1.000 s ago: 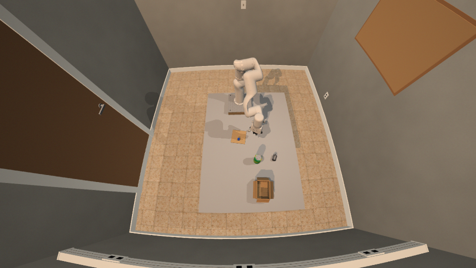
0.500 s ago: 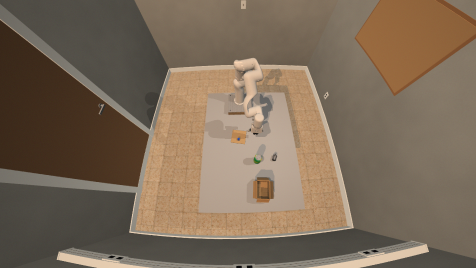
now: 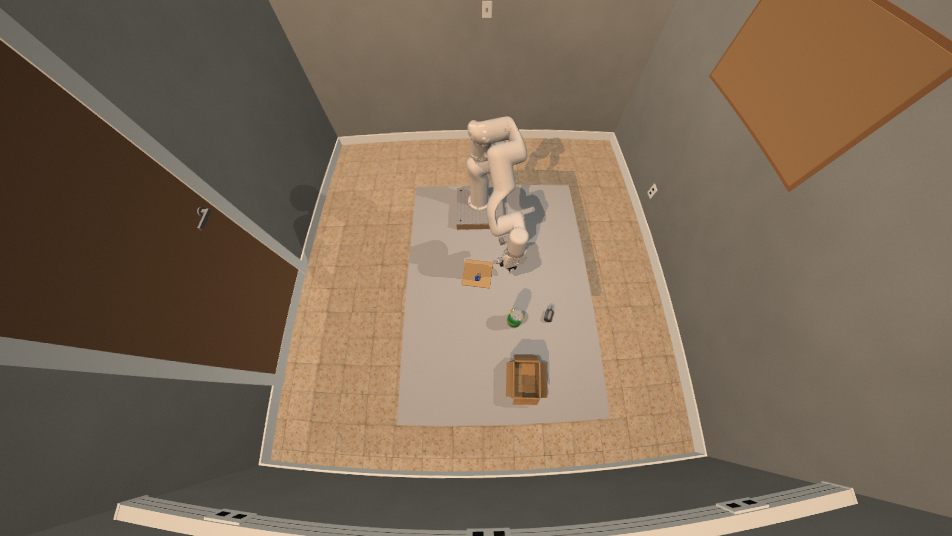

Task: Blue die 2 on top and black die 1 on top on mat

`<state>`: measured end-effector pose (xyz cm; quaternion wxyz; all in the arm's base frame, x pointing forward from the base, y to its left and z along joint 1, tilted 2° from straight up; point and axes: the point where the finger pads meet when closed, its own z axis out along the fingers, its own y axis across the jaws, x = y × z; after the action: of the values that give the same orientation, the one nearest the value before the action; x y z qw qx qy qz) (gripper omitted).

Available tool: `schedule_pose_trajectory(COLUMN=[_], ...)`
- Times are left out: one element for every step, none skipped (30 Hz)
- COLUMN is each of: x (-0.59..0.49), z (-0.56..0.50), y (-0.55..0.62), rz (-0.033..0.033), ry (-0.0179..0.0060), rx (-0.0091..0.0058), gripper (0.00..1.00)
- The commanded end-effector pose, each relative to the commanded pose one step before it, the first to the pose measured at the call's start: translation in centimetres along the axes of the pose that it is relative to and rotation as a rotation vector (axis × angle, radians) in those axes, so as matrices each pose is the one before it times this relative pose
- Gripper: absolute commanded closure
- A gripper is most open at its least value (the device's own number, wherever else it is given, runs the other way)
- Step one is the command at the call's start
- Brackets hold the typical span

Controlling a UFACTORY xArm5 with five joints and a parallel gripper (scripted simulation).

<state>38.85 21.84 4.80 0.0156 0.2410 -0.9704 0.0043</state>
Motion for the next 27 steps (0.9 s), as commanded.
schedule_pose_trajectory(x=[-0.143, 0.0, 0.0, 0.0, 0.0, 0.002, 0.005, 0.011, 0.021, 0.035, 0.055, 0.037, 0.022, 0.0, 0.0, 0.049, 0.079, 0.026, 0.028, 0.018, 0.053, 0.024, 0.029, 0.007, 0.044, 0.001, 0.066], z=[-0.131, 0.0, 0.002, 0.006, 0.01, 0.014, 0.016, 0.015, 0.008, -0.005, -0.027, 0.009, 0.04, 0.0, 0.0, -0.005, -0.065, 0.055, 0.013, -0.008, -0.052, -0.034, 0.036, -0.001, 0.005, -0.001, -0.101], y=[0.006, 0.0, 0.0, 0.0, 0.0, -0.001, -0.001, -0.001, -0.001, -0.002, -0.002, -0.002, -0.002, 0.0, 0.0, -0.003, -0.003, -0.003, -0.002, -0.001, -0.002, -0.001, -0.003, 0.0, -0.003, 0.0, -0.003], rz=[-0.01954, 0.0, -0.00001, -0.00001, -0.00003, -0.00004, -0.00006, -0.00008, -0.0001, -0.00012, -0.00014, -0.00018, -0.00023, 0.0, 0.0, -0.00025, -0.00027, -0.00032, -0.00023, -0.00011, -0.00026, -0.0001, -0.00034, -0.00006, -0.0004, -0.00001, -0.00041], ry=[-0.00379, -0.00018, -0.00118, -0.00305, -0.00564, -0.0088, -0.0124, -0.01632, -0.02044, -0.02466, -0.02887, -0.03206, -0.03497, 0.0, 0.0, -0.03846, -0.04166, -0.0419, -0.02944, -0.01438, -0.03283, -0.01285, -0.03809, -0.00623, -0.04367, -0.00069, -0.04481], rx=[-0.00007, 0.0, -0.00001, -0.00002, -0.00003, -0.00005, -0.00007, -0.00009, -0.00011, -0.00013, -0.00015, -0.00015, -0.00016, 0.0, 0.0, -0.00016, -0.00016, -0.00014, -0.00009, -0.00004, -0.00008, -0.00003, -0.00007, -0.00001, -0.00006, 0.0, -0.00004], gripper=[0.85, 0.85, 0.85, 0.85, 0.85, 0.85, 0.85, 0.85, 0.85, 0.85, 0.85, 0.85, 0.85, 0.85, 0.85, 0.85, 0.85, 0.85, 0.85, 0.85, 0.85, 0.85, 0.85, 0.85, 0.85, 0.85, 0.85])
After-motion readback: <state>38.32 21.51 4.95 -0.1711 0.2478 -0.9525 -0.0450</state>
